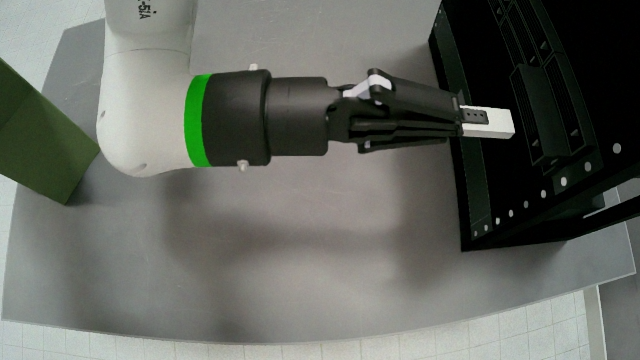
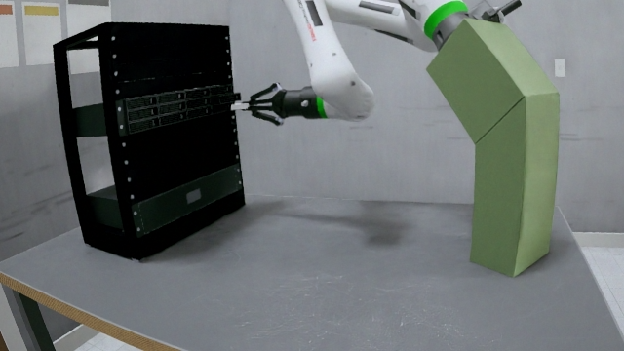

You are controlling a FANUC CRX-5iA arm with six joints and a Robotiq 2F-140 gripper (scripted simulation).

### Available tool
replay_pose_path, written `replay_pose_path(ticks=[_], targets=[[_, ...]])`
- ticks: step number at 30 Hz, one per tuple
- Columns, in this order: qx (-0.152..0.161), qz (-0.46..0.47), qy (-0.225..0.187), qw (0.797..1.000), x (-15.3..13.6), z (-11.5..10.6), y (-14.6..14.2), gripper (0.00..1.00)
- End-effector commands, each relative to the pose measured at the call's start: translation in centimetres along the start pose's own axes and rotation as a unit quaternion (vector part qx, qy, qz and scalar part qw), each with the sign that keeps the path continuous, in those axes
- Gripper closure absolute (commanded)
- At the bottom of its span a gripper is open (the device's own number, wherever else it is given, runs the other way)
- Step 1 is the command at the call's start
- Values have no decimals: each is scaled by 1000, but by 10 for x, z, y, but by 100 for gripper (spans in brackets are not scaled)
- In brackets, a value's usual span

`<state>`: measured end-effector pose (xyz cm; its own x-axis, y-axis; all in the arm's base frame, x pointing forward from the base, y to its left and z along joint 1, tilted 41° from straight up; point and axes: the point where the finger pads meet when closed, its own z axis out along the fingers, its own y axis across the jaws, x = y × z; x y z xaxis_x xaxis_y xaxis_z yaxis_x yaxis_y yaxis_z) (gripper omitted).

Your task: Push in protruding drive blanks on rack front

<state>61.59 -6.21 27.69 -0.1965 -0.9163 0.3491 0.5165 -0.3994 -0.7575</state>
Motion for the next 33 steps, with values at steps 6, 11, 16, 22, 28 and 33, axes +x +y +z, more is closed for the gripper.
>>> replay_pose_path(ticks=[6, 11, 16, 22, 28, 33], targets=[[0, 0, 0, 1000, 0, 0, -1, 90], [0, 0, 0, 1000, 0, 1, -1, 90], [0, 0, 0, 1000, 0, 8, -1, 90], [0, 0, 0, 1000, 0, 10, -1, 90], [0, 0, 0, 1000, 0, 10, -1, 90], [0, 0, 0, 1000, 0, 14, -1, 90]])
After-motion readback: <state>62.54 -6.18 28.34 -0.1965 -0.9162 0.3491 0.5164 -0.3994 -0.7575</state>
